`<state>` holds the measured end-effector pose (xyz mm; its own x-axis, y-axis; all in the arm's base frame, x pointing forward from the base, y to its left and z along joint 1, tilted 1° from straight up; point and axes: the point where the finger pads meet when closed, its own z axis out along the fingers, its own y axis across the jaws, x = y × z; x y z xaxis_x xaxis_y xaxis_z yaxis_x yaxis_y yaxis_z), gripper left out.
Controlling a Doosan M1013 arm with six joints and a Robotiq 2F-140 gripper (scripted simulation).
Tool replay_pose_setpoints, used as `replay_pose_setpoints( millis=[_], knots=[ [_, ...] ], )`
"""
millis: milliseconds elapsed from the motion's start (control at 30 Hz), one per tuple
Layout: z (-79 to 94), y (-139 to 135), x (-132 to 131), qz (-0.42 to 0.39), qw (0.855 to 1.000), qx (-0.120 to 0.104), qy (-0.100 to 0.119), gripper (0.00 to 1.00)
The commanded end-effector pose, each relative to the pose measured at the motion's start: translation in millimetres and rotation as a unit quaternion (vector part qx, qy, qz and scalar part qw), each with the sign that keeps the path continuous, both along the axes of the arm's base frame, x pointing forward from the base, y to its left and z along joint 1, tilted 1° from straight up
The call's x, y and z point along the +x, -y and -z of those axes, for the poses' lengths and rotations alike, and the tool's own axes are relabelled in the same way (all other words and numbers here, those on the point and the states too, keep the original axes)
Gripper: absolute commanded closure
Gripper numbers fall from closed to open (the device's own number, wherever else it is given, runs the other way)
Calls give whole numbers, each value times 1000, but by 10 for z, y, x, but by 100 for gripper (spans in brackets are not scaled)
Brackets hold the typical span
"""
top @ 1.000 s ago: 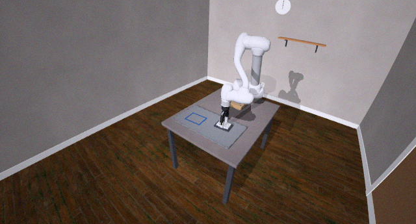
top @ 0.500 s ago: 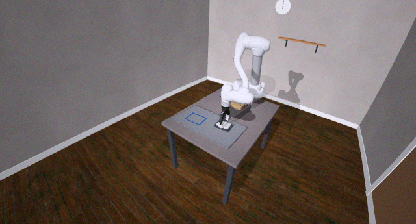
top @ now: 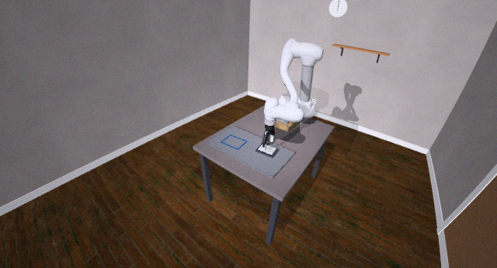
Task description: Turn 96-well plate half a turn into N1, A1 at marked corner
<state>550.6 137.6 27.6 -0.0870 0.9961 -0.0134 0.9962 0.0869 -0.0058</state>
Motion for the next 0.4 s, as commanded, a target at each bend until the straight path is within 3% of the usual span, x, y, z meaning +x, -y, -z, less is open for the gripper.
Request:
replay_pose_setpoints(
  millis=[0, 367],
  knots=[
    [-76, -1, 0, 0, 1000, 0, 0, 0],
    [-129, -2, 1, 0, 1000, 0, 0, 0]
  ],
)
